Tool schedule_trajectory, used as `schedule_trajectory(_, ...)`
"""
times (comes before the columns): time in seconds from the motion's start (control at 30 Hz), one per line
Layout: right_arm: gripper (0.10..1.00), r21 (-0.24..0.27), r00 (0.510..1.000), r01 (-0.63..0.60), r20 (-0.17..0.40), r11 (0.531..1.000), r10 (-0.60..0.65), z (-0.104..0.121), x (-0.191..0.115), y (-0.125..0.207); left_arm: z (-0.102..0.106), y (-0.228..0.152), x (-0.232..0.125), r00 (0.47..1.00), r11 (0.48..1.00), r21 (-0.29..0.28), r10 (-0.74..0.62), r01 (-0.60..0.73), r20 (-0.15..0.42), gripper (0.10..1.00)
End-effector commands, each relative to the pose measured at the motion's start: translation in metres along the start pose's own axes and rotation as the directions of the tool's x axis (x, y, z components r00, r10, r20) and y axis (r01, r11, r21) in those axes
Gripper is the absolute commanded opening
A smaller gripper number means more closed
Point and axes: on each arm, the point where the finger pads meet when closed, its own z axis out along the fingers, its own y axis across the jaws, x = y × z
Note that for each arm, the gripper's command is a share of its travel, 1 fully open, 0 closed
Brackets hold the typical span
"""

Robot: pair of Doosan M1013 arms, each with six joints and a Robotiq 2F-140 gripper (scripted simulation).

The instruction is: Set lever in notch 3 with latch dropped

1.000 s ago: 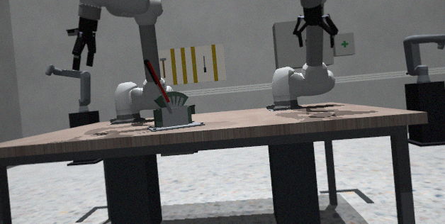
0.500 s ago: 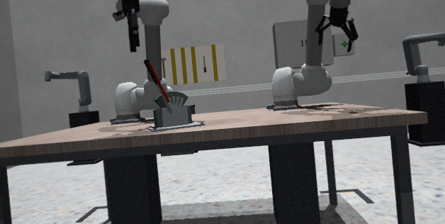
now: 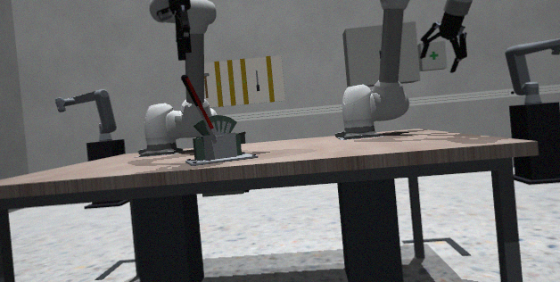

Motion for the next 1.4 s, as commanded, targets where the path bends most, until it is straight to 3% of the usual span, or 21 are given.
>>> schedule_trajectory(0.0, 1.000, 0.002, 1.000, 0.000, 0.001, 1.000, 0.000, -0.002, 0.000, 0.000, 0.017, -0.004, 0.034, 0.996, 0.998, 0.003, 0.070, -0.070, 0.055, 1.000)
schedule_trajectory(0.43, 1.000, 0.002, 1.000, 0.000, 0.001, 1.000, 0.000, -0.002, 0.000, 0.000, 0.091, -0.038, 0.130, 0.932, 0.959, -0.074, 0.284, -0.274, 0.224, 1.000)
schedule_trajectory(0.5, 1.000, 0.002, 1.000, 0.000, 0.001, 1.000, 0.000, -0.002, 0.000, 0.000, 0.091, -0.038, 0.130, 0.932, 0.959, -0.074, 0.284, -0.274, 0.224, 1.000)
schedule_trajectory(0.73, 1.000, 0.002, 1.000, 0.000, 0.001, 1.000, 0.000, -0.002, 0.000, 0.000, 0.140, -0.069, 0.173, 0.866, 0.913, -0.170, 0.407, -0.371, 0.292, 1.000)
schedule_trajectory(1.0, 1.000, 0.002, 1.000, 0.000, 0.001, 1.000, 0.000, -0.002, 0.000, 0.000, 0.189, -0.104, 0.203, 0.793, 0.851, -0.286, 0.519, -0.441, 0.320, 1.000)
schedule_trajectory(1.07, 1.000, 0.002, 1.000, 0.000, 0.001, 1.000, 0.000, -0.002, 0.000, 0.000, 0.189, -0.104, 0.203, 0.793, 0.851, -0.286, 0.519, -0.441, 0.320, 1.000)
schedule_trajectory(1.37, 1.000, 0.002, 1.000, 0.000, 0.001, 1.000, 0.000, -0.002, 0.000, 0.000, 0.247, -0.149, 0.223, 0.708, 0.752, -0.435, 0.640, -0.496, 0.299, 1.000)
